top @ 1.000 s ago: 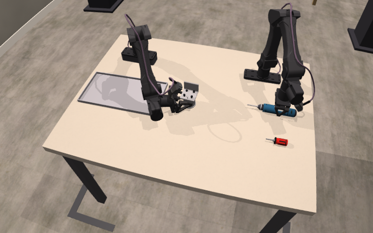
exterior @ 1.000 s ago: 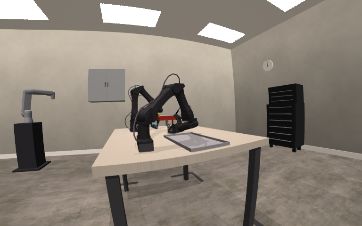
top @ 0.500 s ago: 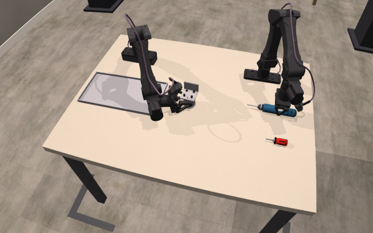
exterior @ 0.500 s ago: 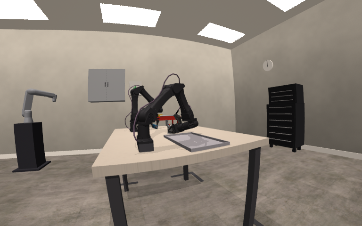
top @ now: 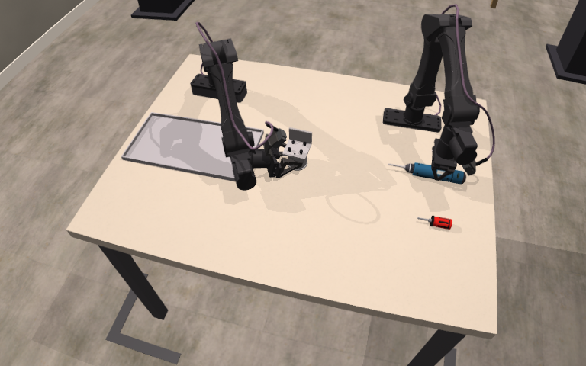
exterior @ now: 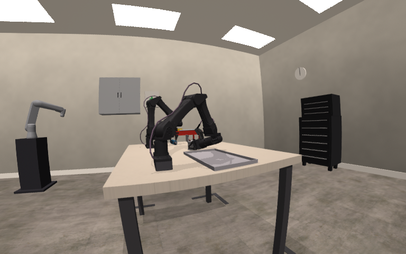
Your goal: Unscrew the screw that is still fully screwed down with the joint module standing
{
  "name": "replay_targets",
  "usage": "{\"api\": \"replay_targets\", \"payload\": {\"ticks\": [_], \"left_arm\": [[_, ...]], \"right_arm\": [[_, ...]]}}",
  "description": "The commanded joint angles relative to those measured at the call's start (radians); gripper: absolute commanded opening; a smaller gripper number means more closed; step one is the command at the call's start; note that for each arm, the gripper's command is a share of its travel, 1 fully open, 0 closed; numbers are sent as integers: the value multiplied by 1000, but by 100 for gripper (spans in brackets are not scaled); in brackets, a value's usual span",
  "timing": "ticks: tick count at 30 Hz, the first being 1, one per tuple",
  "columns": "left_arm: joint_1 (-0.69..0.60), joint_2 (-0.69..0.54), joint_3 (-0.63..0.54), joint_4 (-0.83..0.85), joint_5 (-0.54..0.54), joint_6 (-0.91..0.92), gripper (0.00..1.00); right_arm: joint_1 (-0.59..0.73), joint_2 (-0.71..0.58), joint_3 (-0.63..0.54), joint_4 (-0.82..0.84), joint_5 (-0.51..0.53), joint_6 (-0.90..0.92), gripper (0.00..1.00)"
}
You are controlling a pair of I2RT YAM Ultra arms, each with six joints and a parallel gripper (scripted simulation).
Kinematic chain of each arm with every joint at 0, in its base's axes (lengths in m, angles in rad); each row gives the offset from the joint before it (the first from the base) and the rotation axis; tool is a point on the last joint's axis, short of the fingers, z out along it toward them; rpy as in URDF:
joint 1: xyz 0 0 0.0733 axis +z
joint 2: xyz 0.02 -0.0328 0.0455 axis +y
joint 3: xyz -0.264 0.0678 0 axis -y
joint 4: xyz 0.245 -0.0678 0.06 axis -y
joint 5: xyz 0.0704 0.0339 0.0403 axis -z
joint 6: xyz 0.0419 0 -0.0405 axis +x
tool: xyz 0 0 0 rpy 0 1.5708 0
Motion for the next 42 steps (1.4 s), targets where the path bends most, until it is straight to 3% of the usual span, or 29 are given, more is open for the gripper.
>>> {"api": "replay_targets", "payload": {"ticks": [1, 42], "left_arm": [[1, -3, 5, 3, 0, -3, 46], [1, -3, 5, 3, 0, -3, 43]], "right_arm": [[7, -2, 28, -13, -30, -8, 59], [7, -2, 28, -13, -30, -8, 59]]}}
